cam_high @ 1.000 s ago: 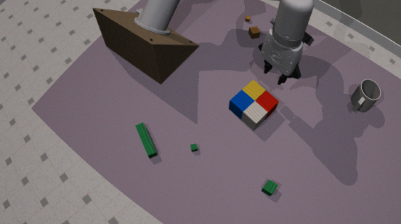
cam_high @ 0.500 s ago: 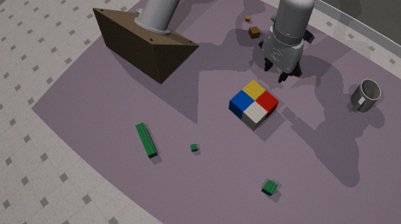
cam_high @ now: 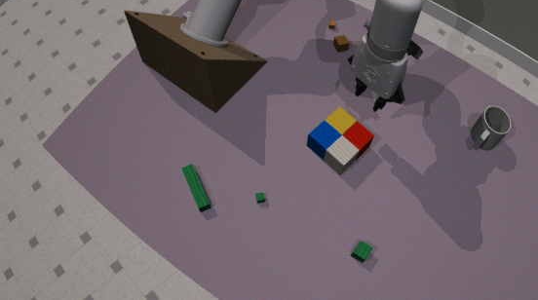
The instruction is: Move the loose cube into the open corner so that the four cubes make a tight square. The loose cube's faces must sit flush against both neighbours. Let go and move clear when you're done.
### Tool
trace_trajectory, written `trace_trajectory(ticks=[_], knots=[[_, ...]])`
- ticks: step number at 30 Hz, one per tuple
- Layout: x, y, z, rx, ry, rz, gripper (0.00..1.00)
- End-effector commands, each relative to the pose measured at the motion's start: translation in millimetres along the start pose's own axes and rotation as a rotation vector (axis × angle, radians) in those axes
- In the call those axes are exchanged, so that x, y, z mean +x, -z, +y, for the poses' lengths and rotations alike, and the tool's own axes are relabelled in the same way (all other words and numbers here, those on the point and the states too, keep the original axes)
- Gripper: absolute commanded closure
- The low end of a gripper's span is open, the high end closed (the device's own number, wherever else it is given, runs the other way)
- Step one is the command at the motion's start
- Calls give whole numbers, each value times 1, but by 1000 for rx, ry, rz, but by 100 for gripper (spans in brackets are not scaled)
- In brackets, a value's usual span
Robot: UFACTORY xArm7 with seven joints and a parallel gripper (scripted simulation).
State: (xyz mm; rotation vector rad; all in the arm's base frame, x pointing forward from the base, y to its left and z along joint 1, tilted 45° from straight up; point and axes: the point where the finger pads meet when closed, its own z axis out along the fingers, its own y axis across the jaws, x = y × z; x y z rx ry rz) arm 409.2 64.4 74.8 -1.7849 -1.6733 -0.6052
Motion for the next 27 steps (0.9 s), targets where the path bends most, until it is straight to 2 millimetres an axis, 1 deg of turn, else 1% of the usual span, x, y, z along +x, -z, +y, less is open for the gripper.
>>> trace_trajectory(ticks=[1,3,4,6,9,18,20,21,24,27], knots=[[-4,3,6,-6,-88,-1,52],[-4,3,6,-6,-88,-1,52],[-6,3,9,-7,-133,-1,52],[-11,4,15,-9,-247,-1,52],[-21,6,27,-12,-462,0,52],[-57,5,64,-27,-967,12,52],[-57,5,64,-27,-967,12,52],[-60,5,66,-25,-1133,12,52],[-68,3,73,-25,-1252,15,52],[-73,2,76,-17,-1417,12,52]])
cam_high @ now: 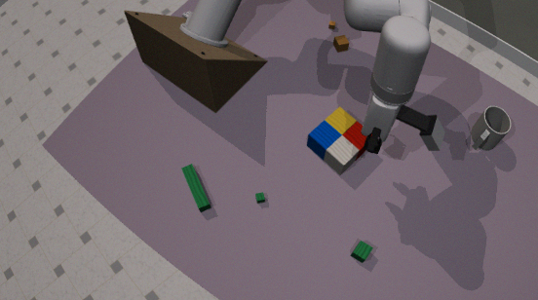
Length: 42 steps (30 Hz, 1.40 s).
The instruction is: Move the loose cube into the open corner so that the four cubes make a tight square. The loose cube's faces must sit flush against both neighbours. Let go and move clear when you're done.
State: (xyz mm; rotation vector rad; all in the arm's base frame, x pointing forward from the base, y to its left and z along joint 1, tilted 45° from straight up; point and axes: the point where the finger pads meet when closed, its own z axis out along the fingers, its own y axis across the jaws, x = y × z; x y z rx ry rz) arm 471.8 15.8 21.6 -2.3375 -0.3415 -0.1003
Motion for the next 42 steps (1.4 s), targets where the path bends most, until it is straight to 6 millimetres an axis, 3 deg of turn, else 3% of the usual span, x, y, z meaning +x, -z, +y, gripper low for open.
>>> trace_trajectory(ticks=[1,3,27,42], knots=[[4,1,10,1,-277,-35,52],[4,0,10,2,-353,-45,52],[4,-3,10,2,-353,-45,52],[2,-36,10,2,-353,-45,52]])
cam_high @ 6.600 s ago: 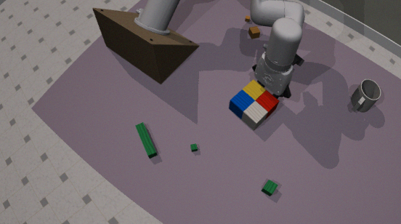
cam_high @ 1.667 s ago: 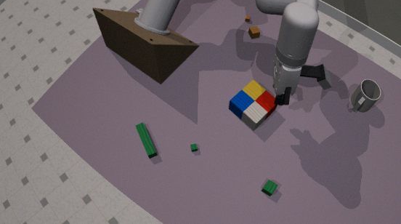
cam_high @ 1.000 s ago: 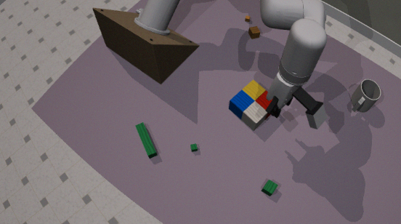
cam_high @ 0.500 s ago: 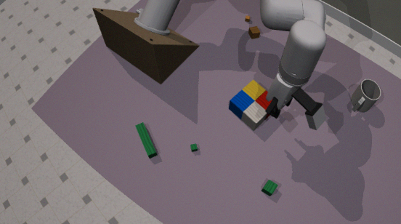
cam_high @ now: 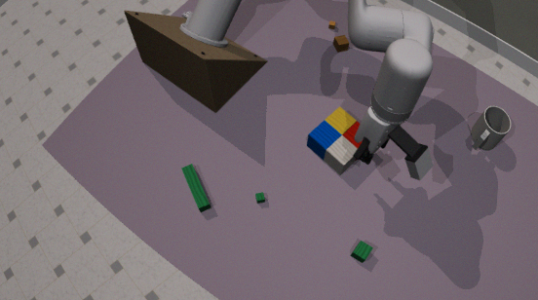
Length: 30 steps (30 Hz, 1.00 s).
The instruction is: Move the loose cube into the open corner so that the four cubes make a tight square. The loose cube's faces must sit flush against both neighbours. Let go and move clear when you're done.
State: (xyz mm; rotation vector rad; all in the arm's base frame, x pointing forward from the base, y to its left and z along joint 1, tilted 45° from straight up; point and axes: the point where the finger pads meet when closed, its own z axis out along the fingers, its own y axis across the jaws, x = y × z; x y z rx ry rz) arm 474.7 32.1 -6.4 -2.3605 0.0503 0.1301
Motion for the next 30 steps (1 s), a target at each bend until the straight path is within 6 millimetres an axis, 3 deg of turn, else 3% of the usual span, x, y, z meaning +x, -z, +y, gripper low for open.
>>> trace_trajectory(ticks=[1,17,30], knots=[[2,-5,1,-2,0,5,52],[2,-48,1,-2,0,5,52],[2,-66,1,-2,0,5,52]])
